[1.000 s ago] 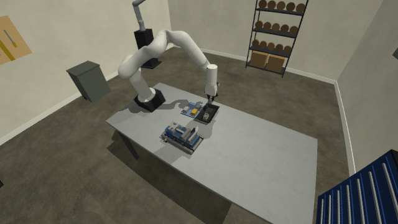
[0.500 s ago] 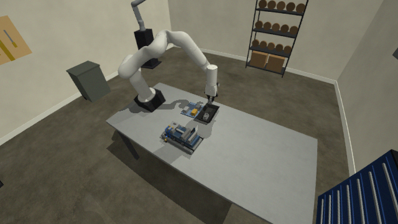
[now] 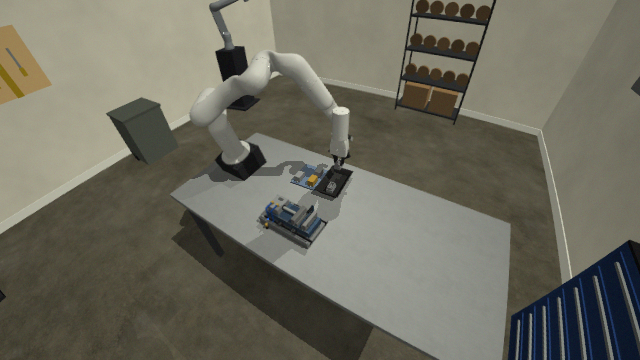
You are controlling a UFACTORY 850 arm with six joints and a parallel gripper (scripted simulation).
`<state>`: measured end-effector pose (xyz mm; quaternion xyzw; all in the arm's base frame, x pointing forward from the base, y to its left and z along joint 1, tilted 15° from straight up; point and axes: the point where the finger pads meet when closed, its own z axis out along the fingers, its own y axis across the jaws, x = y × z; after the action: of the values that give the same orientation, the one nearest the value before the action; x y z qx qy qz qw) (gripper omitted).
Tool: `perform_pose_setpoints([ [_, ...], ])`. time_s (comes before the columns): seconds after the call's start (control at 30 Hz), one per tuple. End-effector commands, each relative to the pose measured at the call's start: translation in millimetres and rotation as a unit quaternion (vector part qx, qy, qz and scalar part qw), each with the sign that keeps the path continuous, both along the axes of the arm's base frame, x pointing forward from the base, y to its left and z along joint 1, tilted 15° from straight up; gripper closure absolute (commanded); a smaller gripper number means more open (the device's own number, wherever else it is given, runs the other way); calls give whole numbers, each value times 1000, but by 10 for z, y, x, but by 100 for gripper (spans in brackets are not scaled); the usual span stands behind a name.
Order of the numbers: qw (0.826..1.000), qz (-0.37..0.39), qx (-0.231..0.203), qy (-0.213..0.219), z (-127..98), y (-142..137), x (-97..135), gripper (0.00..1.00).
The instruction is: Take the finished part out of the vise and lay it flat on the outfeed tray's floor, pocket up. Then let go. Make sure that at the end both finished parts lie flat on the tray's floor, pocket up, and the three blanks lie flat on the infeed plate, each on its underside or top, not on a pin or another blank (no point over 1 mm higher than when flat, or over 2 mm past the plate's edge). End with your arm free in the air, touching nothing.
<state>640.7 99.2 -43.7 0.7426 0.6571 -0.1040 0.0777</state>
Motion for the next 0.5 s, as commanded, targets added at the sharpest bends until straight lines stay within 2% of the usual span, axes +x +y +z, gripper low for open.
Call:
perform_pose_setpoints([
  [0.0,1000,0,0,-1,-49,-11,9,100],
  [0.47,1000,0,0,-1,-281,-71,-3,100],
])
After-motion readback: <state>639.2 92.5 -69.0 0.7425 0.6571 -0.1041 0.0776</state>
